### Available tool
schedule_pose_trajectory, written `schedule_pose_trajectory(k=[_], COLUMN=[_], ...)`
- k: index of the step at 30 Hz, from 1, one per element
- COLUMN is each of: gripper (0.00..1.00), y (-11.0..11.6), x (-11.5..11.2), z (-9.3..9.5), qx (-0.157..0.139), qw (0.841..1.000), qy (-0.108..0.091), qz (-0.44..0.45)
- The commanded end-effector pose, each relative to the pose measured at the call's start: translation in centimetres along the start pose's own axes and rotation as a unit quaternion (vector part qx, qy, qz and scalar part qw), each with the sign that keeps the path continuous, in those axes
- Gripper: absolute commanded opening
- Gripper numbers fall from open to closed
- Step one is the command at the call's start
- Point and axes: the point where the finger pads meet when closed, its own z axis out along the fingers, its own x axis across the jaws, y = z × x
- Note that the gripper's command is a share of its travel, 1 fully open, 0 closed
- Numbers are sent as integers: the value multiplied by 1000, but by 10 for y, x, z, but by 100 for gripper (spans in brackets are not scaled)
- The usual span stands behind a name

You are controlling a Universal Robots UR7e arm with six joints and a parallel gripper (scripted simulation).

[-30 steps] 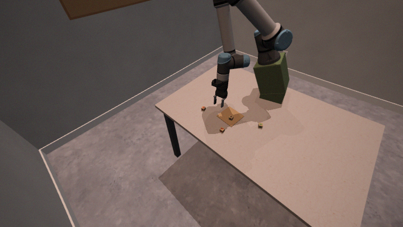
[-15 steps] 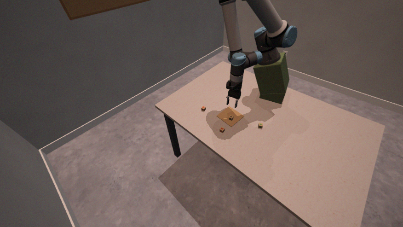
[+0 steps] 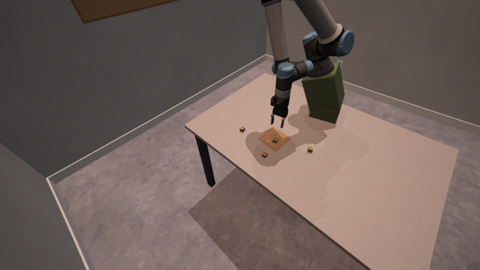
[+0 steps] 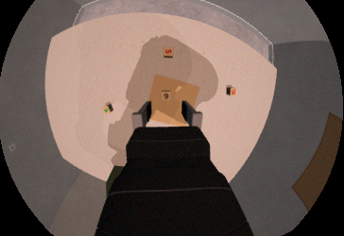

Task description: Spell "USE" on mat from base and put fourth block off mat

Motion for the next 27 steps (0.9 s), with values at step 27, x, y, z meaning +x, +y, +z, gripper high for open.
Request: schedule_pose_trajectory(k=[27], gripper=[100], y=[0], x=[0], z=[50], qx=[0], qw=[1000], qy=[0], qz=[0])
